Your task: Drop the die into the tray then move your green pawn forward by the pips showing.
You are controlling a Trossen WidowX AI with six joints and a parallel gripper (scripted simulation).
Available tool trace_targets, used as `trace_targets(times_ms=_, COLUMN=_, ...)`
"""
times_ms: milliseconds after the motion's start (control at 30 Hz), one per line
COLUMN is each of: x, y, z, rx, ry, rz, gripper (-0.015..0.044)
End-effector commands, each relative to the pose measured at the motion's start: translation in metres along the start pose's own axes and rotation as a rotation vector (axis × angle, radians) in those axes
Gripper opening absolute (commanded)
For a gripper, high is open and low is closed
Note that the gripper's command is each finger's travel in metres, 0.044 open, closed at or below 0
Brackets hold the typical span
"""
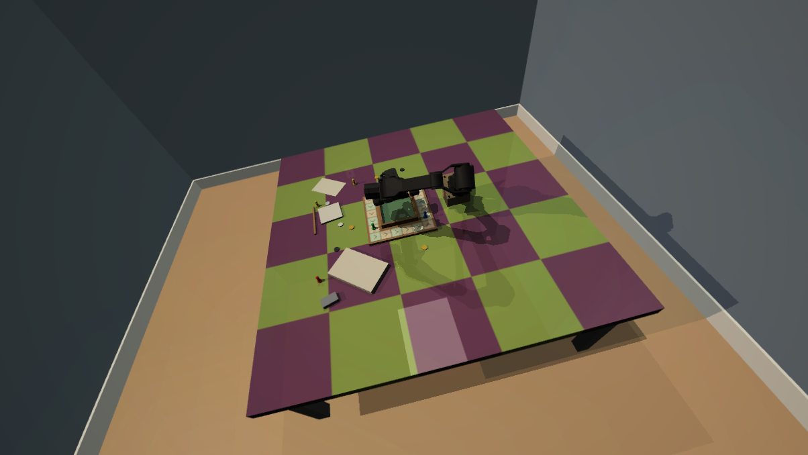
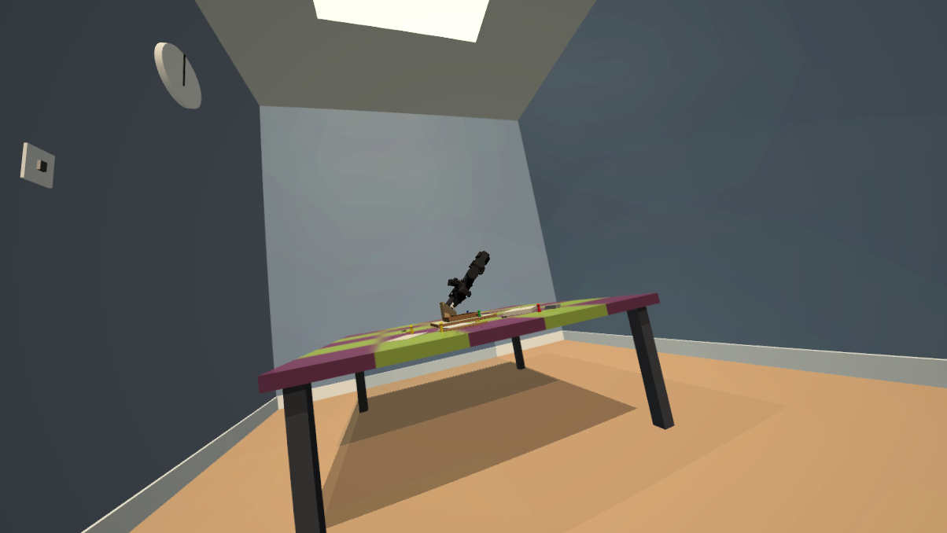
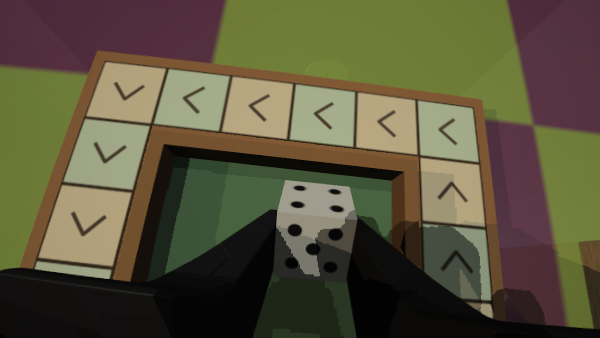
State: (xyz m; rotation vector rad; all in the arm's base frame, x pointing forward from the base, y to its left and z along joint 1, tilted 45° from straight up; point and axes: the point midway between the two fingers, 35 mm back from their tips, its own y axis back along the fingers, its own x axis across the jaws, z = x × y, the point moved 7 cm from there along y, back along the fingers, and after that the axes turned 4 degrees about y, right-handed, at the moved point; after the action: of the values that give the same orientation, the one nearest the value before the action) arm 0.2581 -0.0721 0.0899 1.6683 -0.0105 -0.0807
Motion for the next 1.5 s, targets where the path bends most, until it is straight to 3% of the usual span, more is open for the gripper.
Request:
trace_targets(times_ms=0, x=-0.003, y=0.0, z=-0.009, rx=-0.13, ry=-0.023, rz=0.039, gripper=0.0)
trace_targets(times_ms=167, x=-0.003, y=0.002, z=-0.012, rx=-0.173, ry=-0.032, rz=0.057, gripper=0.0)
trace_targets(times_ms=367, x=0.005, y=0.047, z=-0.01, rx=-0.173, ry=-0.032, rz=0.058, gripper=0.0)
trace_targets(times_ms=1067, x=0.003, y=0.045, z=-0.011, rx=-0.168, ry=-0.032, rz=0.058, gripper=0.0)
trace_targets(times_ms=1333, x=0.003, y=0.045, z=-0.011, rx=-0.168, ry=-0.032, rz=0.058, gripper=0.021)
trace_targets(times_ms=1467, x=0.0, y=0.073, z=0.012, rx=-0.174, ry=-0.032, rz=0.057, gripper=0.0315)
